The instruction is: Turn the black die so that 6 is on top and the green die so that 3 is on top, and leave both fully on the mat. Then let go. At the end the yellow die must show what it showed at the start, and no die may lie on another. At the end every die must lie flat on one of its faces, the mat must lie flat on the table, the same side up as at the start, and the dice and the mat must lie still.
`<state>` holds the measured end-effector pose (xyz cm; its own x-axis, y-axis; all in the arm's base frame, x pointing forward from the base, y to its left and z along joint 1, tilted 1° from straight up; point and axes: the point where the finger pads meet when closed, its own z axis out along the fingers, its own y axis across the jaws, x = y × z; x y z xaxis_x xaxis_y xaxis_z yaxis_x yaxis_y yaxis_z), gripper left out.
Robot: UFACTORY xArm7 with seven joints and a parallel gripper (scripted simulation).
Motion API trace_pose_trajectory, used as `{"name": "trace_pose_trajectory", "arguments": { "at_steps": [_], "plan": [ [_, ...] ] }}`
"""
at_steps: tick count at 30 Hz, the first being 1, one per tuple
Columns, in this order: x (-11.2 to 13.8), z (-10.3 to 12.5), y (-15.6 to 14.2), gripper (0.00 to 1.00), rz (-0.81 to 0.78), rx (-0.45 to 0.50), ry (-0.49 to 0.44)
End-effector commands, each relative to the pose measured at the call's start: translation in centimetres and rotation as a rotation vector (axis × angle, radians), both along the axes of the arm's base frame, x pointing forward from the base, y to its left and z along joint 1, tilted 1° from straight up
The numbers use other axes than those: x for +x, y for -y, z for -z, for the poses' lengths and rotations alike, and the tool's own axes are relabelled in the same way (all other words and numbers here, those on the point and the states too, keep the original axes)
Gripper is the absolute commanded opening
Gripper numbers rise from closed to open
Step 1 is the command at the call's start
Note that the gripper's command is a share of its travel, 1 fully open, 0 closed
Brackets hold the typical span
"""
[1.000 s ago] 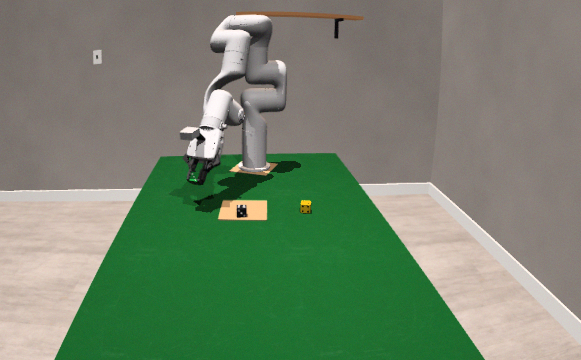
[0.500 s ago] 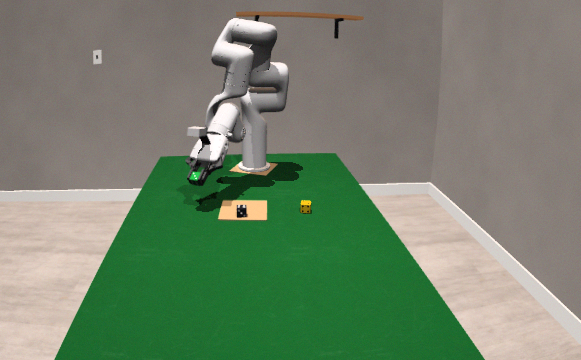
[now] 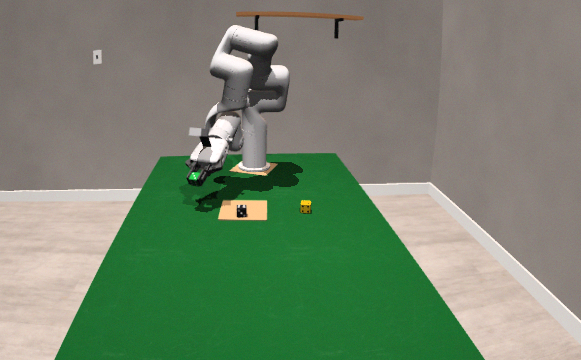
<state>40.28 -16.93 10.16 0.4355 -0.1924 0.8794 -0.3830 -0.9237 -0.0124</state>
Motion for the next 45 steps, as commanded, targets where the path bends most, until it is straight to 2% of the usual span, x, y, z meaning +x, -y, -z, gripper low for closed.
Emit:
{"name": "trace_pose_trajectory", "arguments": {
  "at_steps": [1,9,23,45],
  "plan": [
    [0.0,0.5,0.0,0.27,0.001,-0.003,0.006],
    [0.1,2.1,0.0,0.27,0.001,-0.003,0.006],
    [0.1,6.5,0.0,0.27,0.001,-0.003,0.006],
    [0.1,6.9,0.0,0.27,0.001,-0.003,0.006]
  ]
}}
